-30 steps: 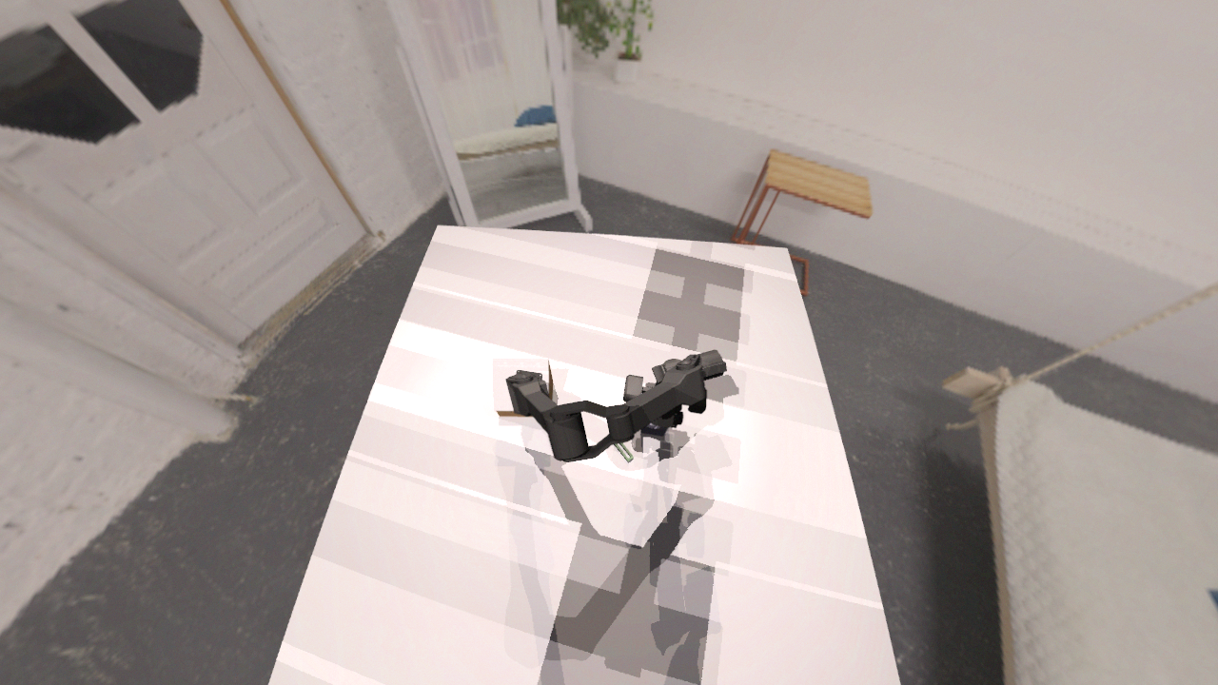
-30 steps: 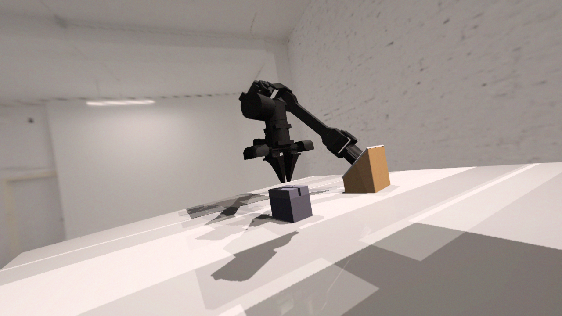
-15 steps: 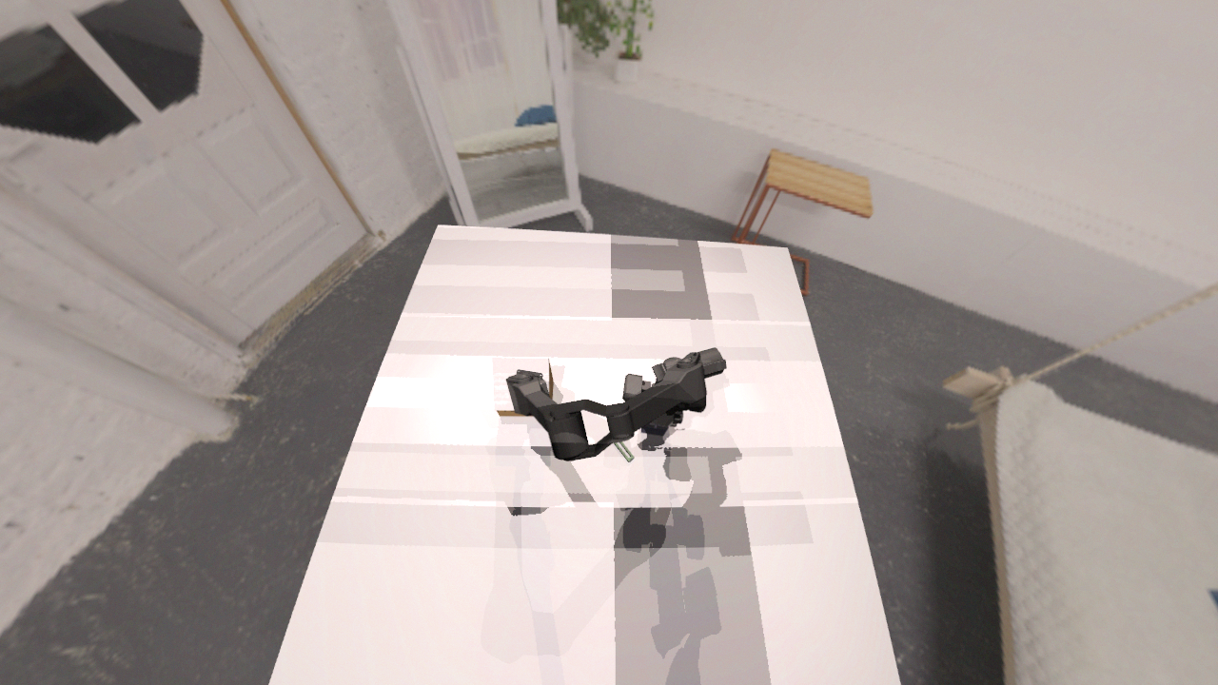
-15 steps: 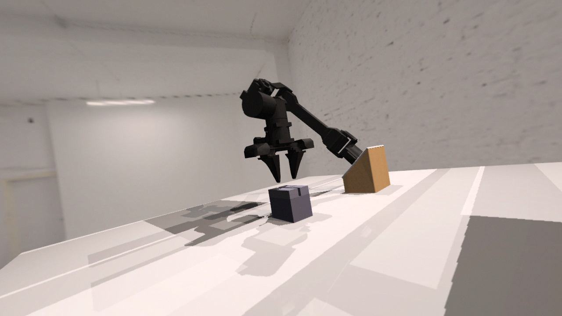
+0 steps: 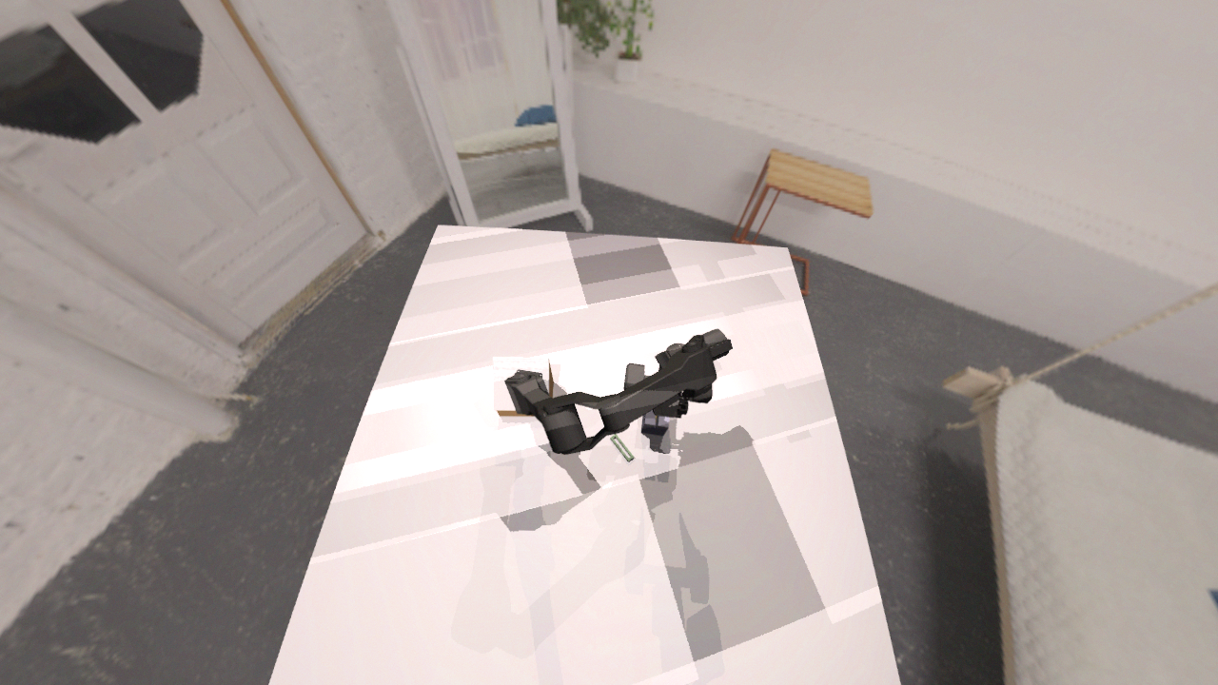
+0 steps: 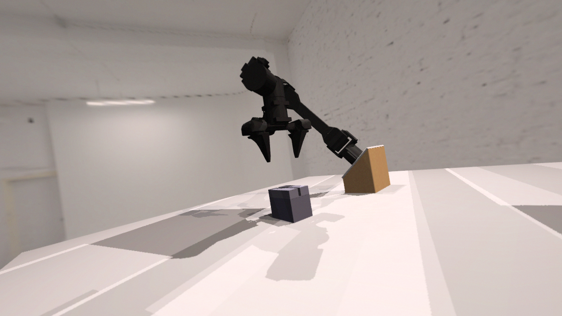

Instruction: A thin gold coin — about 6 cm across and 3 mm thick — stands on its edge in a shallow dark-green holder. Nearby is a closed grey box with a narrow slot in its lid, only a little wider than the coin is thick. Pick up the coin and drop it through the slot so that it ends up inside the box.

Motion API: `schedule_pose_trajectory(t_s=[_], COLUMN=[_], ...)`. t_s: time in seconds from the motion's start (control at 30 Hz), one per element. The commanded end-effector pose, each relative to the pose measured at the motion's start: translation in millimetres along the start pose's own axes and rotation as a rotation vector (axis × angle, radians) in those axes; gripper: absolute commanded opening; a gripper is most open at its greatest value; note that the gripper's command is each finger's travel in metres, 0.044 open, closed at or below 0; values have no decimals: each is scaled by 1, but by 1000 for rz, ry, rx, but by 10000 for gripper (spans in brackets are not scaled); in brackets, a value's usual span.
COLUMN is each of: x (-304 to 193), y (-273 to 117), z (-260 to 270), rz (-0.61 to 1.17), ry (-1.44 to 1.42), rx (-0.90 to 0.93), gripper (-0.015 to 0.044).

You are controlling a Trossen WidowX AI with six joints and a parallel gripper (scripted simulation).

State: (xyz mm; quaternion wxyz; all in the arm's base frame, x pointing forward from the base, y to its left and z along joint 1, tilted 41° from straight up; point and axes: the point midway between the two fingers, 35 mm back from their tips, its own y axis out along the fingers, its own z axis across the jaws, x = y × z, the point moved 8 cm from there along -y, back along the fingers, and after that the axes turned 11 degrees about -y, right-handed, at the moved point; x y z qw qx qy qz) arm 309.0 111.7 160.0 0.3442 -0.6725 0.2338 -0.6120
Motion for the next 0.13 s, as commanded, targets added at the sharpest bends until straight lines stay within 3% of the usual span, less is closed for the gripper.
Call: schedule_pose_trajectory(t_s=[0.0,0.1], x=[1,1], y=[-2,-2], z=[0,0], rz=[4,4], ry=[7,7], rx=[-3,-3], gripper=[440,440])
